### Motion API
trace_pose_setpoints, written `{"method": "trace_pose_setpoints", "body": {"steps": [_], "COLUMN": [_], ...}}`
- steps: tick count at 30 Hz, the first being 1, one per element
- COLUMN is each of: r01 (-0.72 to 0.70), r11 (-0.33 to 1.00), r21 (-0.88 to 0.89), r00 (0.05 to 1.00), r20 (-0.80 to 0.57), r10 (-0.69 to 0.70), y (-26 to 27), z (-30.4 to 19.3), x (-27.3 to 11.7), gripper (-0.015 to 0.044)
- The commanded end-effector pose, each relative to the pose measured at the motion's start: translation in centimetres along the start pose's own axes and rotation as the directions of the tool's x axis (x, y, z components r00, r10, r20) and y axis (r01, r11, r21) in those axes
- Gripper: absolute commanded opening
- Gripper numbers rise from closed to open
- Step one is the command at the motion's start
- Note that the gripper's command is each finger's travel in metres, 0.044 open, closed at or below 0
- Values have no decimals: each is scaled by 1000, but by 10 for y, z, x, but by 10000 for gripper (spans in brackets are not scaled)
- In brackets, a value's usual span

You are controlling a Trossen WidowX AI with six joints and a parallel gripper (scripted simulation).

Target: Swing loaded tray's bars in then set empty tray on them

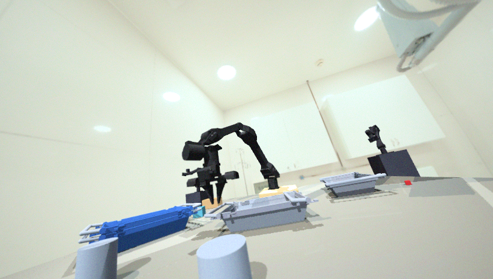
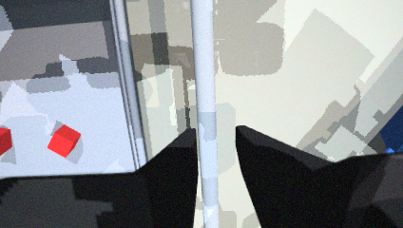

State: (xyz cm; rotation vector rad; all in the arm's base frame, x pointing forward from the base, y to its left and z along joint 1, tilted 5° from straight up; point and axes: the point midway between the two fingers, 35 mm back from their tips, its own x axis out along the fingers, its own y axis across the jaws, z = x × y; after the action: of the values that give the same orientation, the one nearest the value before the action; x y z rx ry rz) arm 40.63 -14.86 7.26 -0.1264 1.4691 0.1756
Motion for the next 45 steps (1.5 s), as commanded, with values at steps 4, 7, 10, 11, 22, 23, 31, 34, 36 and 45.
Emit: {"method": "trace_pose_setpoints", "body": {"steps": [4, 7, 10, 11, 22, 23, 31, 34, 36, 45], "r01": [-13, -13, -13, -13, -15, -15, -17, -18, -18, -20], "r11": [1000, 1000, 1000, 1000, 1000, 1000, 1000, 1000, 1000, 1000], "r21": [-2, -2, -2, -2, -2, -2, -2, -2, -2, -2], "r00": [1000, 1000, 1000, 1000, 1000, 1000, 1000, 1000, 1000, 1000], "r20": [-10, -10, -10, -10, -10, -10, -9, -9, -9, -9], "r10": [13, 13, 13, 13, 15, 15, 17, 18, 18, 20], "y": [3, 3, 3, 4, 26, 29, 48, 58, 65, 77], "z": [-3, -4, -4, -4, -3, -3, -3, -3, -3, -2], "x": [35, 41, 41, 39, 9, 8, 6, 9, 13, 17], "gripper": [89, 89, 89, 89, 89, 89, 89, 89, 89, 89]}}
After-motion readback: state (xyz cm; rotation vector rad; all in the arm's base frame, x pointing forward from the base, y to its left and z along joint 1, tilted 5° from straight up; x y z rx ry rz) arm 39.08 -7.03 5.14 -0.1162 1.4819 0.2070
